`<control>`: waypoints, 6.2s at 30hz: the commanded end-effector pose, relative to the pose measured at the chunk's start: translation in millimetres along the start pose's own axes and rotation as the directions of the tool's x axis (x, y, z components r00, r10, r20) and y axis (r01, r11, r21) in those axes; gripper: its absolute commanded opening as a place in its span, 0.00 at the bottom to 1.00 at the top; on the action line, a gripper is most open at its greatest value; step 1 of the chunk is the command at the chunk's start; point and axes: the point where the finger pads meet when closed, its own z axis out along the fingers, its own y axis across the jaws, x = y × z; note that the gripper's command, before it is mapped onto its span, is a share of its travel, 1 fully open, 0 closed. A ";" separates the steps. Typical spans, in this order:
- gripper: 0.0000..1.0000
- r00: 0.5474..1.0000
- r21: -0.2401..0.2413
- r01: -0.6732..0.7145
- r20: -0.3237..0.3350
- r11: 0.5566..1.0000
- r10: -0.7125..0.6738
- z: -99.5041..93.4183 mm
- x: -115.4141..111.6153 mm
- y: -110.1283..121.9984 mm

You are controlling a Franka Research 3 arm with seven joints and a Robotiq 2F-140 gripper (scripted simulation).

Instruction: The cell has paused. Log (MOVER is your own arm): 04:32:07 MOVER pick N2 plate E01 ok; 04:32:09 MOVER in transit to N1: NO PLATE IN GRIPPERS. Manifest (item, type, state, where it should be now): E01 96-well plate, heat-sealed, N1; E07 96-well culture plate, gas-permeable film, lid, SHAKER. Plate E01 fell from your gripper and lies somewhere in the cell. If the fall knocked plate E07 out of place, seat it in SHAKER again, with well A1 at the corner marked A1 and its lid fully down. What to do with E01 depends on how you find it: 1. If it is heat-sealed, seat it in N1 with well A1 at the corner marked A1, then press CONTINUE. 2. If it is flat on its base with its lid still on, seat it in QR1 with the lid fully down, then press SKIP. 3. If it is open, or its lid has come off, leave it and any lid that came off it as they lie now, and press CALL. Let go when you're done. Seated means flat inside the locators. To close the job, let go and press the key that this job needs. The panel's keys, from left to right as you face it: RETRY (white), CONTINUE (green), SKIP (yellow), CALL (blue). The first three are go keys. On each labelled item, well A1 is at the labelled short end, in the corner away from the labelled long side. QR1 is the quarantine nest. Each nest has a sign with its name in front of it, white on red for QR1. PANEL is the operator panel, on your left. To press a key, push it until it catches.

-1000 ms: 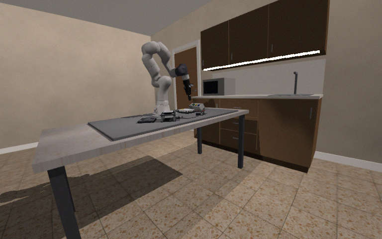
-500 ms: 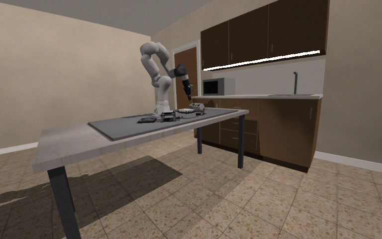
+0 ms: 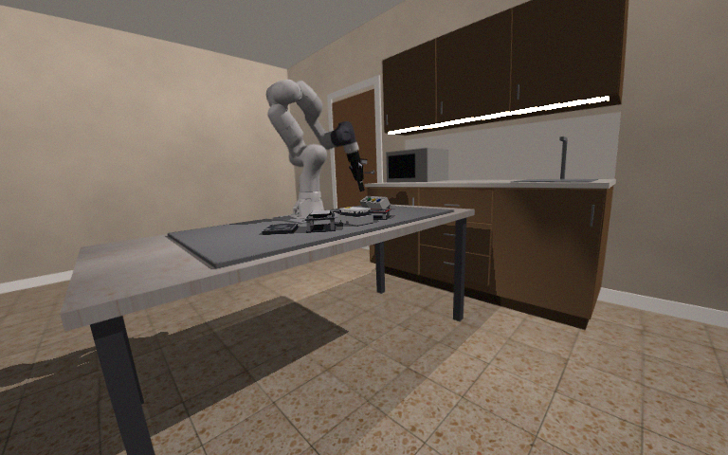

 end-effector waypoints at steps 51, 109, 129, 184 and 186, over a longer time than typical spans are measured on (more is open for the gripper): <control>0.10 1.000 0.000 -0.006 -0.006 1.000 0.006 46.8 14.8 0.1; 0.10 1.000 0.000 -0.006 -0.006 1.000 0.006 52.1 16.5 0.1; 0.10 1.000 0.000 -0.006 -0.006 1.000 0.006 52.0 17.7 0.3; 0.10 1.000 0.000 -0.006 -0.006 1.000 0.006 61.8 20.5 0.4; 0.10 1.000 0.000 -0.006 -0.006 1.000 0.006 63.2 20.9 0.4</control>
